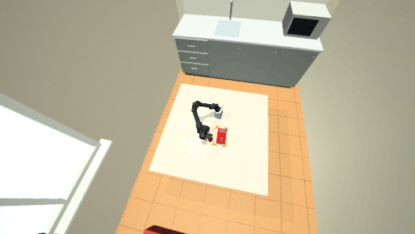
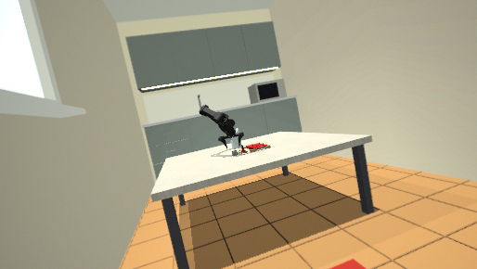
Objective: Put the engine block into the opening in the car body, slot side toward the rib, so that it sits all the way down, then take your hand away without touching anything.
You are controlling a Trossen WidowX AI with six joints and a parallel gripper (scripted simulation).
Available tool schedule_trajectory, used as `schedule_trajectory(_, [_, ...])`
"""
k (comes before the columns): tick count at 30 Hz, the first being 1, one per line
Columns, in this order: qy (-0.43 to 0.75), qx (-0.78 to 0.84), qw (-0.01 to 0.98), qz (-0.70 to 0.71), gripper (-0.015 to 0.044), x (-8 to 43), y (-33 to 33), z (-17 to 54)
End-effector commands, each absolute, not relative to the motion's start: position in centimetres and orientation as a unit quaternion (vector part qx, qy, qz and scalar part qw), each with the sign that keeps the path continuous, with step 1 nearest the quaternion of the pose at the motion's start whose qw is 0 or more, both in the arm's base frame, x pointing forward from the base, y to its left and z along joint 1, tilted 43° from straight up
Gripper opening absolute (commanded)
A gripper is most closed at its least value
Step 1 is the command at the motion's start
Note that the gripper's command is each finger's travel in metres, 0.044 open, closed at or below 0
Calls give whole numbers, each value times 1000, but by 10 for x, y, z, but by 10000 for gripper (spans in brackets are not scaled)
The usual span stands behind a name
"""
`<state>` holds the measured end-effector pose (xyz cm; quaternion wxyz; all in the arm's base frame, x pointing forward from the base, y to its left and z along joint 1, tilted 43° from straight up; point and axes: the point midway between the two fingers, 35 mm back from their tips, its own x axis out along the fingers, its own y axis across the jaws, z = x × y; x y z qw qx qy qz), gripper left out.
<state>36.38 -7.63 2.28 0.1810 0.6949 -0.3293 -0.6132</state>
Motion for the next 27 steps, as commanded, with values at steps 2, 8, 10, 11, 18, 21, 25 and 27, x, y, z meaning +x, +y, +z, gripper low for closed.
schedule_trajectory(2, [-331, 691, 183, -616, 440, 361, -82, 16])
schedule_trajectory(8, [-331, 691, 184, -616, 440, 362, -88, 10])
schedule_trajectory(10, [-331, 691, 184, -616, 440, 362, -90, 8])
schedule_trajectory(11, [-331, 691, 184, -616, 440, 362, -91, 6])
schedule_trajectory(18, [-331, 691, 184, -616, 440, 362, -99, -2])
schedule_trajectory(21, [-331, 691, 184, -616, 440, 362, -100, -3])
schedule_trajectory(25, [-331, 691, 184, -616, 335, 362, -100, -3])
schedule_trajectory(27, [-331, 691, 184, -616, 282, 362, -100, -3])
